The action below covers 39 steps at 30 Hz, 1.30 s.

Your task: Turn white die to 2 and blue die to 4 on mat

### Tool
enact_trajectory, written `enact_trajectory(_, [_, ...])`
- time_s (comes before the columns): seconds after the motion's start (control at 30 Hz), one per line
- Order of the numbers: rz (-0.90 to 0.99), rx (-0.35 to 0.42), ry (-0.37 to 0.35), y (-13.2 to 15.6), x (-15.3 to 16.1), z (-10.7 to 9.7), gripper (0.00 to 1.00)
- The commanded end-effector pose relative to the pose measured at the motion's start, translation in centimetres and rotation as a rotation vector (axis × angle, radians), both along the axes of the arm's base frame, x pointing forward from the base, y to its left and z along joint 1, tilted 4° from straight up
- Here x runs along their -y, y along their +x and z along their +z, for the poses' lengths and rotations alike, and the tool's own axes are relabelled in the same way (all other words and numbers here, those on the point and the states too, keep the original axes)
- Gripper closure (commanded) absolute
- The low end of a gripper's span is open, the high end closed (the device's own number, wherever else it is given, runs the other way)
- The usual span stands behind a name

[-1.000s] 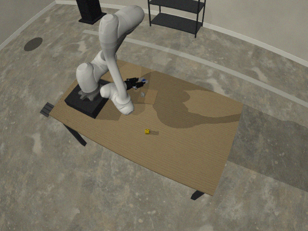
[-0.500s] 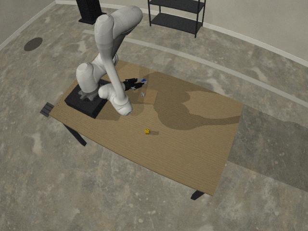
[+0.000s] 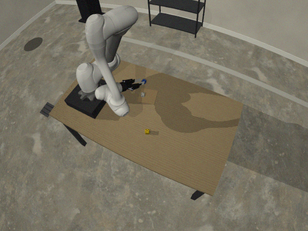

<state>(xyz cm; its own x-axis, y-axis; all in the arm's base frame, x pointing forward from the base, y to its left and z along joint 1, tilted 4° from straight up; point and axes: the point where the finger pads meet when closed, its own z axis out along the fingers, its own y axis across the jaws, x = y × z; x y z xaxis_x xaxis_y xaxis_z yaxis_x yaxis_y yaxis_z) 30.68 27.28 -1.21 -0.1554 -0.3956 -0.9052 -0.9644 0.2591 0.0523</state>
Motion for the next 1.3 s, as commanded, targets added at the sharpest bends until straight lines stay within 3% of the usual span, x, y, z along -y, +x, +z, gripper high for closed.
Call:
enact_trajectory(0.0, [0.003,-0.003,0.000,-0.3,0.1,0.2,0.65])
enact_trajectory(0.6, [0.003,-0.003,0.000,-0.1,0.5,5.7,0.65])
enact_trajectory(0.97, [0.005,-0.006,-0.008,-0.1,0.4,6.1,0.65])
enact_trajectory(1.13, [0.014,-0.026,-0.071,0.0,0.1,6.1,0.65])
enact_trajectory(1.27, [0.019,-0.056,-0.181,0.1,-0.5,6.5,0.65])
